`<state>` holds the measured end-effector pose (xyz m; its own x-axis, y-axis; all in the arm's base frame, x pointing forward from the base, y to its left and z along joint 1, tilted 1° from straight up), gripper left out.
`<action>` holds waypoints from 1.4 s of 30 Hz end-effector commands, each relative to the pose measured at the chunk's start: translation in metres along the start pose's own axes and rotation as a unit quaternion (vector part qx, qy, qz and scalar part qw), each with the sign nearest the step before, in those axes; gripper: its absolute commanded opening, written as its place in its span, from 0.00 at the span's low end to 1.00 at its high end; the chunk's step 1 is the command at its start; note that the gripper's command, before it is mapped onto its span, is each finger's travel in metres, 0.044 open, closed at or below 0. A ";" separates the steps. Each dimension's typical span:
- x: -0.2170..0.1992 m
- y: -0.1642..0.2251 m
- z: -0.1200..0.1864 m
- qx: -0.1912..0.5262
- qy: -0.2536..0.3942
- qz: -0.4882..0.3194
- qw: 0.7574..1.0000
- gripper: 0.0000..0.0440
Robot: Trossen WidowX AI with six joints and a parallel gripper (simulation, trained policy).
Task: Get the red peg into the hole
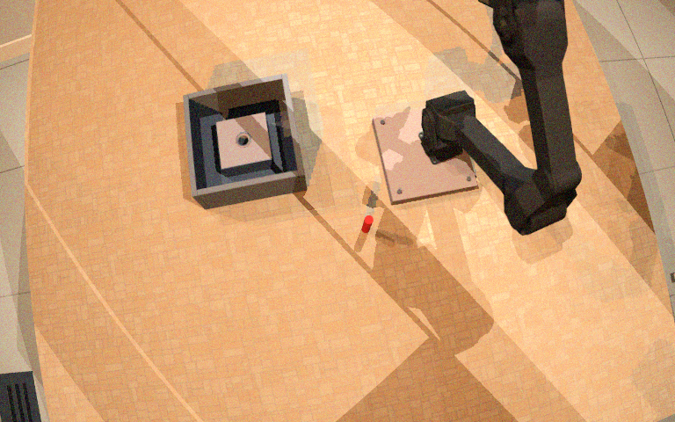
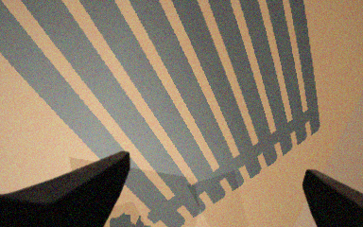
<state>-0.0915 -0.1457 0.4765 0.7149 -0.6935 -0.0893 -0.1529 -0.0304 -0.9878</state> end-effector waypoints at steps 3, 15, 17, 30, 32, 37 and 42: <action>0.049 0.042 -0.012 0.076 -0.070 0.026 0.994 1.00; 0.137 0.113 0.011 0.199 -0.211 0.092 0.953 1.00; 0.151 0.124 0.020 0.217 -0.234 0.104 0.942 1.00; 0.216 0.175 0.108 0.311 -0.372 0.181 0.856 1.00; 0.221 0.180 0.124 0.321 -0.390 0.190 0.842 1.00; 0.230 0.190 0.166 0.346 -0.431 0.213 0.806 1.00; 0.230 0.198 0.208 0.368 -0.465 0.234 0.770 1.00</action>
<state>0.1672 -0.1799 0.2430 0.9445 0.2703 -0.1869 -0.3261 0.7002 -0.6351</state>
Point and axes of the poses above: the point midway between the two fingers, 35 mm back from their tips, its own z axis back along the fingers, its own x axis across the jaws, y = z × x, the point moved 2 cm from there along z, back along the fingers, and after that the axes turned 11 degrees about -z, right-handed, at the moved point
